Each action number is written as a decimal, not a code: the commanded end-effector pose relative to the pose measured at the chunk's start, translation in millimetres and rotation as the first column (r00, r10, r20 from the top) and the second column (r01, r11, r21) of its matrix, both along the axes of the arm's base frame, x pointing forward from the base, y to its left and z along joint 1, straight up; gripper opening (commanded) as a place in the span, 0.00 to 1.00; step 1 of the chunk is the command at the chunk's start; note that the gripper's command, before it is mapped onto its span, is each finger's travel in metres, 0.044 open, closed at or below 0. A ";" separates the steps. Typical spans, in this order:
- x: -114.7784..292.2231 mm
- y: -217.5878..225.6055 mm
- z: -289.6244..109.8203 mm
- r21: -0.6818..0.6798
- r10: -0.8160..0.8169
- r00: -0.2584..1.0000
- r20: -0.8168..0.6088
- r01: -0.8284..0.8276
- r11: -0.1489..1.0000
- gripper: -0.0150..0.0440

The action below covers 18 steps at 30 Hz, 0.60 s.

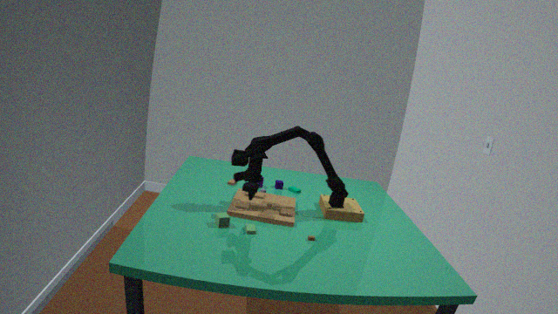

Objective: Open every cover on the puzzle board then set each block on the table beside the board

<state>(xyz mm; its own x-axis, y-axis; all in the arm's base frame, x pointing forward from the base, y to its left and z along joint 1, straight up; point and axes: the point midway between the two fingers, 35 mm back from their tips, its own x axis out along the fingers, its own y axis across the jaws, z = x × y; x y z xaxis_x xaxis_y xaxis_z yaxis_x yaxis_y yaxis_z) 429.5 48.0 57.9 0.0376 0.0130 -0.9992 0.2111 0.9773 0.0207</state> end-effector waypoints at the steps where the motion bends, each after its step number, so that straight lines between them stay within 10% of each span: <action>1: 0.5 -0.8 4.9 -0.003 0.003 1.000 0.000 -0.003 1.000 0.25; 8: -2.7 0.6 8.8 0.002 -0.052 0.999 -0.001 0.052 0.999 0.25; 18: -54.5 13.0 17.3 0.020 -0.732 0.680 -0.025 0.733 0.680 0.25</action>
